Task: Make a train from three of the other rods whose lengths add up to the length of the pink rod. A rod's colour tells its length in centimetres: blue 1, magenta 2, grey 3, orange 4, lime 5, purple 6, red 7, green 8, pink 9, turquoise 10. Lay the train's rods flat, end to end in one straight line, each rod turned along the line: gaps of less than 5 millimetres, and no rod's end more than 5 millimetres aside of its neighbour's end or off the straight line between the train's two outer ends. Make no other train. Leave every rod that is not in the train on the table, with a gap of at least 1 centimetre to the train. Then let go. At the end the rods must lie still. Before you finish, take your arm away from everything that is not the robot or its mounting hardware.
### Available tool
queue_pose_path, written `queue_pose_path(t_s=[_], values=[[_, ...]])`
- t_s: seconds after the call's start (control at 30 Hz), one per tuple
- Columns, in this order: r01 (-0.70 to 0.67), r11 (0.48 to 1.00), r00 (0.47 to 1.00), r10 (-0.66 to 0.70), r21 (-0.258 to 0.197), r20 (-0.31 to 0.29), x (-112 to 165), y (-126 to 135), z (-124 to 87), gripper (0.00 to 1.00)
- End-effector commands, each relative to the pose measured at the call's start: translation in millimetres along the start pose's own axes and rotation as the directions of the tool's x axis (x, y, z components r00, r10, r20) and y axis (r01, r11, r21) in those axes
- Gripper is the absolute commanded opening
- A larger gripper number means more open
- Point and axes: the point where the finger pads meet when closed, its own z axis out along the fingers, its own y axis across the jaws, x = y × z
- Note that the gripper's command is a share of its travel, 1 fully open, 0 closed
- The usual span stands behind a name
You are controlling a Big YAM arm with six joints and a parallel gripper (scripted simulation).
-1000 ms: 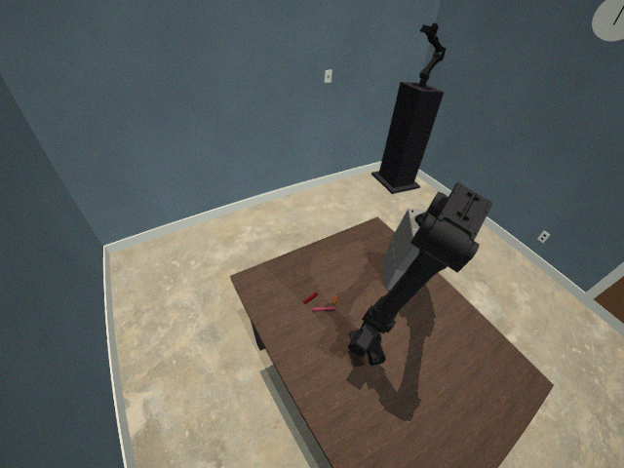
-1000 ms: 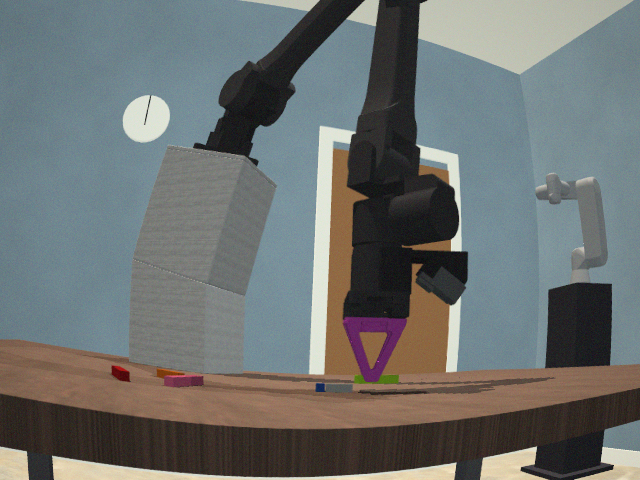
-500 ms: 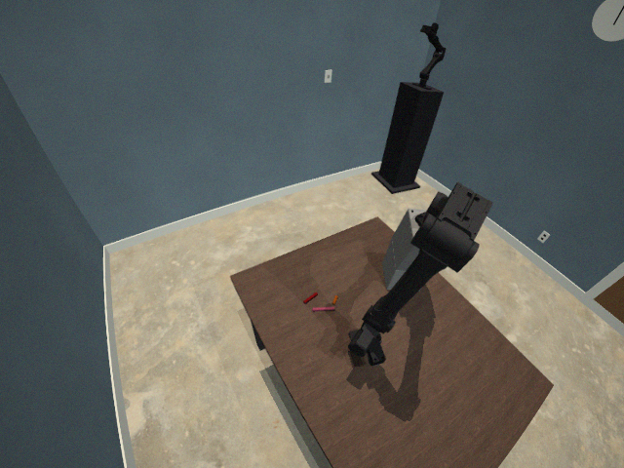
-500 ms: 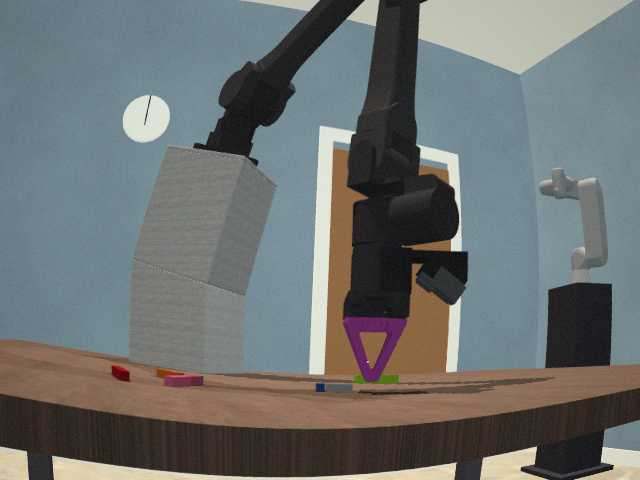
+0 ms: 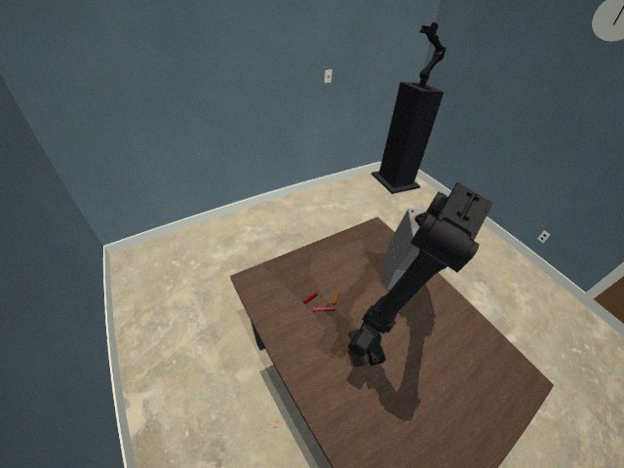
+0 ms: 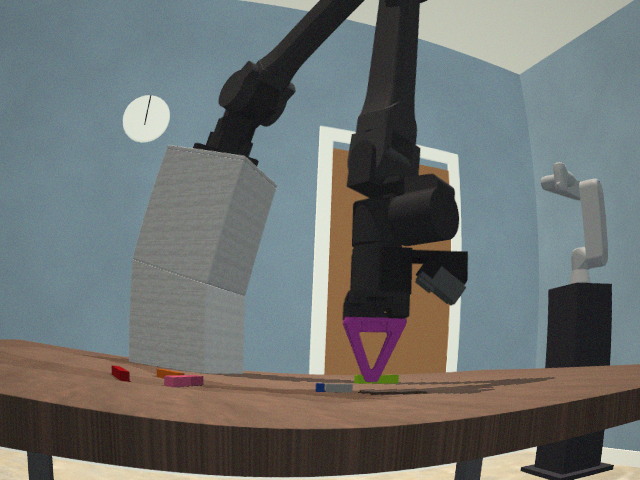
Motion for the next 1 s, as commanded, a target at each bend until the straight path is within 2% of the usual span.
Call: queue_pose_path(t_s=[0.0,0.67,0.97], values=[[0.005,1.0,1.0,-0.005,0.024,0.02,-6.5,-11.7,-7.4,0.05],[0.005,1.0,1.0,-0.005,0.024,0.019,-6.3,-11.5,-7.0,0.05],[0.003,1.0,1.0,-0.004,0.012,0.01,-1.5,-5.5,5.0,0.05]])
